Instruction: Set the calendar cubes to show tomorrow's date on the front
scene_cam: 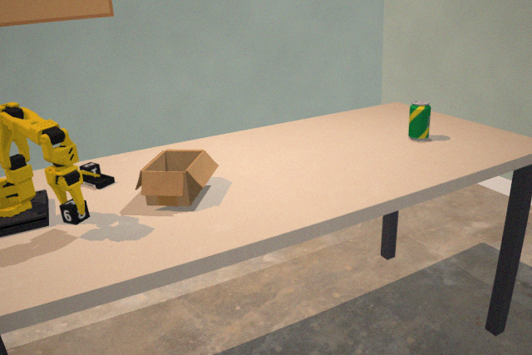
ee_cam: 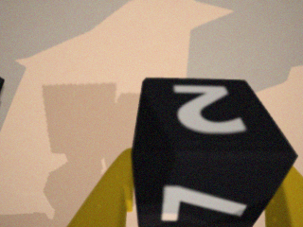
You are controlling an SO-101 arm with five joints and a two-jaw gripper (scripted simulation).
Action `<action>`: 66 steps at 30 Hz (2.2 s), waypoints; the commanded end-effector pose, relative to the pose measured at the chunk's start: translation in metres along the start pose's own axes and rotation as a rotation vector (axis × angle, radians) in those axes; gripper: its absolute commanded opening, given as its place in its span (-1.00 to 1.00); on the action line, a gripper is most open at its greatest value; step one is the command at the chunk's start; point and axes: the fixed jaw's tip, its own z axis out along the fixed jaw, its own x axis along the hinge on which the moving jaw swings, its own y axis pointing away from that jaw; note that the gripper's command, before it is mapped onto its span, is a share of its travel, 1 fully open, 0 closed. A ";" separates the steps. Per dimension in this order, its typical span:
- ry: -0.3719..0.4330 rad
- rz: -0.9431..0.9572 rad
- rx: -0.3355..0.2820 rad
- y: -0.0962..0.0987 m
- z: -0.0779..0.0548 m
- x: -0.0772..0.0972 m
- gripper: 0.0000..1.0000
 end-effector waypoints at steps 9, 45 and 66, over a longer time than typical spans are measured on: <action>-0.001 0.002 0.009 0.001 -0.001 0.002 -1.00; -0.001 -0.013 0.014 0.004 0.004 0.001 -1.00; -0.001 -0.013 0.014 0.004 0.010 0.001 -1.00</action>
